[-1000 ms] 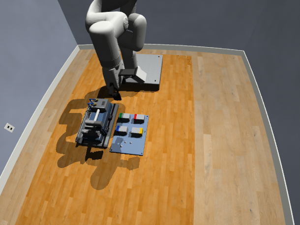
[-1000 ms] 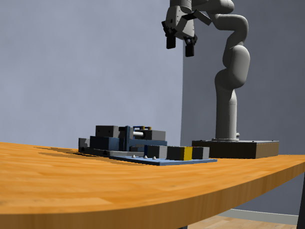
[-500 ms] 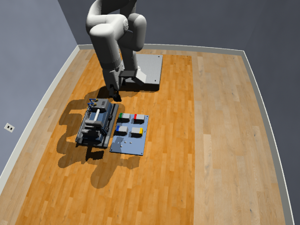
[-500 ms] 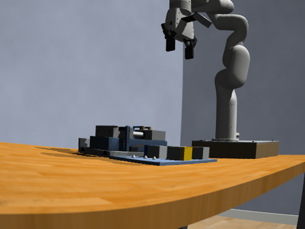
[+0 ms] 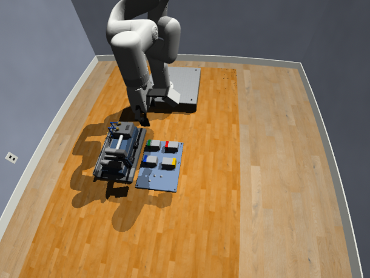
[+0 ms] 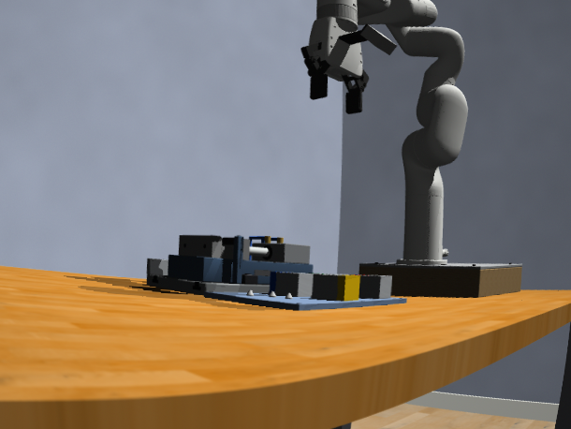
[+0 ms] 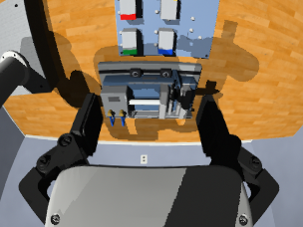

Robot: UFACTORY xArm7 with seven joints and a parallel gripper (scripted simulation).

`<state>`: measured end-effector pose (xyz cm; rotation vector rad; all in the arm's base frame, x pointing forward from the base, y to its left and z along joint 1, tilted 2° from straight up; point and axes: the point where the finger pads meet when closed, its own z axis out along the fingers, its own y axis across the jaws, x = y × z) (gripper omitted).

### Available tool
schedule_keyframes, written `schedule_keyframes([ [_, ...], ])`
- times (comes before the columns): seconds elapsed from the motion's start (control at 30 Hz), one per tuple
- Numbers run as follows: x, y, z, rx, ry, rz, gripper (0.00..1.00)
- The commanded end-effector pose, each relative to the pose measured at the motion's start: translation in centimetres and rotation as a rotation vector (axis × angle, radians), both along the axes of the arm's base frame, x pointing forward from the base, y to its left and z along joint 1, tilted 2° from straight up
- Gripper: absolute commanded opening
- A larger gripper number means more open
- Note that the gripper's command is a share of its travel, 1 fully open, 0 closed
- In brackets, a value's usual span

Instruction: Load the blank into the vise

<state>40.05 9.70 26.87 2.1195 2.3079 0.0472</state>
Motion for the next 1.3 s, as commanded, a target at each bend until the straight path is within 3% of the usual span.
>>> schedule_keyframes([
  [0.0,0.09,0.01,0.13,0.000,-0.004,0.000,1.00],
  [0.53,0.11,-0.03,-0.10,0.000,-0.004,0.000,1.00],
  [0.87,0.13,-0.09,-0.46,-0.006,-0.008,0.230,1.00],
  [1.1,0.13,-0.09,-0.46,-0.006,-0.008,0.230,1.00],
  [1.27,0.13,-0.08,-0.37,-0.003,-0.006,0.114,1.00],
])
